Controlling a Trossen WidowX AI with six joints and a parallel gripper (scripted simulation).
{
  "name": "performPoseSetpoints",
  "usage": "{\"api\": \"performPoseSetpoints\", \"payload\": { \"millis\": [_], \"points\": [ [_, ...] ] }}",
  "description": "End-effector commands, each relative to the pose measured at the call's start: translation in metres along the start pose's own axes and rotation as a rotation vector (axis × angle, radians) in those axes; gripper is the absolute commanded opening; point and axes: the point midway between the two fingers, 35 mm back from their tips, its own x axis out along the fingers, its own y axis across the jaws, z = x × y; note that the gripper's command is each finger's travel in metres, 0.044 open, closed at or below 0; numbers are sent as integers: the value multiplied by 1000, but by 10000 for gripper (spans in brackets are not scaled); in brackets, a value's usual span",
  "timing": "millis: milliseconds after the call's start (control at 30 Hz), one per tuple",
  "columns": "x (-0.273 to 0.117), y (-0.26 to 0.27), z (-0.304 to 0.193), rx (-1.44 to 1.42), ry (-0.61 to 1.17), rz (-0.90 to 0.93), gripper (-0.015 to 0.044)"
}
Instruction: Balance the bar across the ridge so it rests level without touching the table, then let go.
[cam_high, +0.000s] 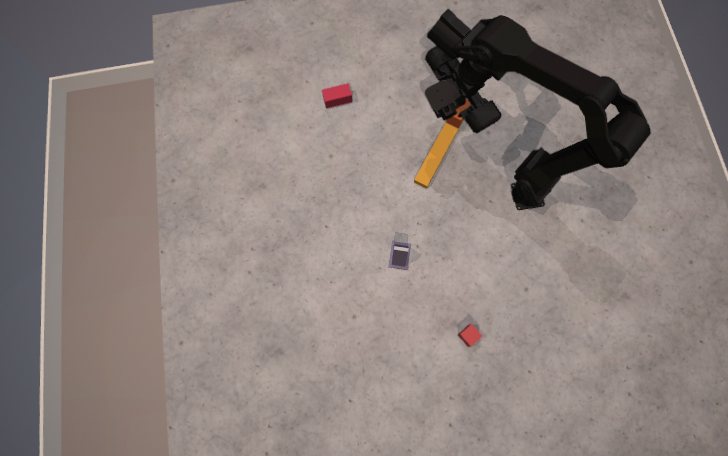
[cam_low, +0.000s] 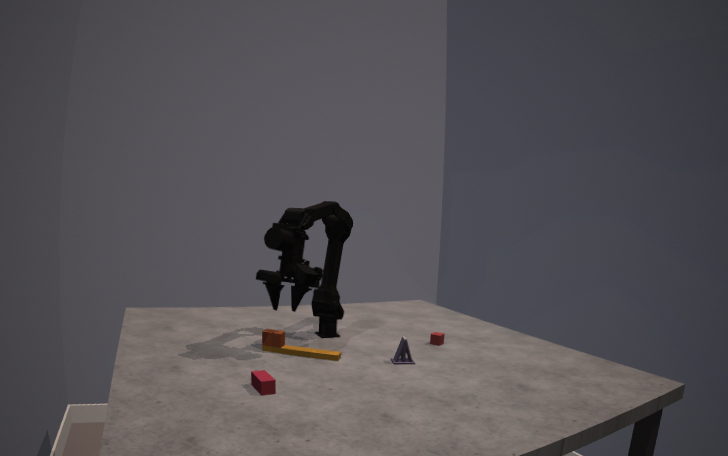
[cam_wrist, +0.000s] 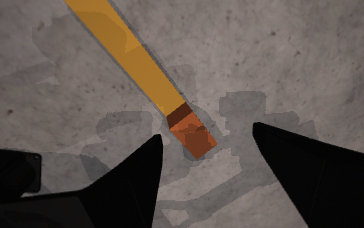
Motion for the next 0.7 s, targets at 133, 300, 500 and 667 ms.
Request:
{"api": "performPoseSetpoints", "payload": {
  "millis": [133, 300, 500, 667],
  "points": [
    [2, 19, 23, -353, -7, 127, 315],
    [2, 28, 31, -501, -13, 183, 315],
    [2, 28, 31, -501, -13, 183, 315],
    [18, 29, 31, -501, -13, 182, 315]
  ]
}}
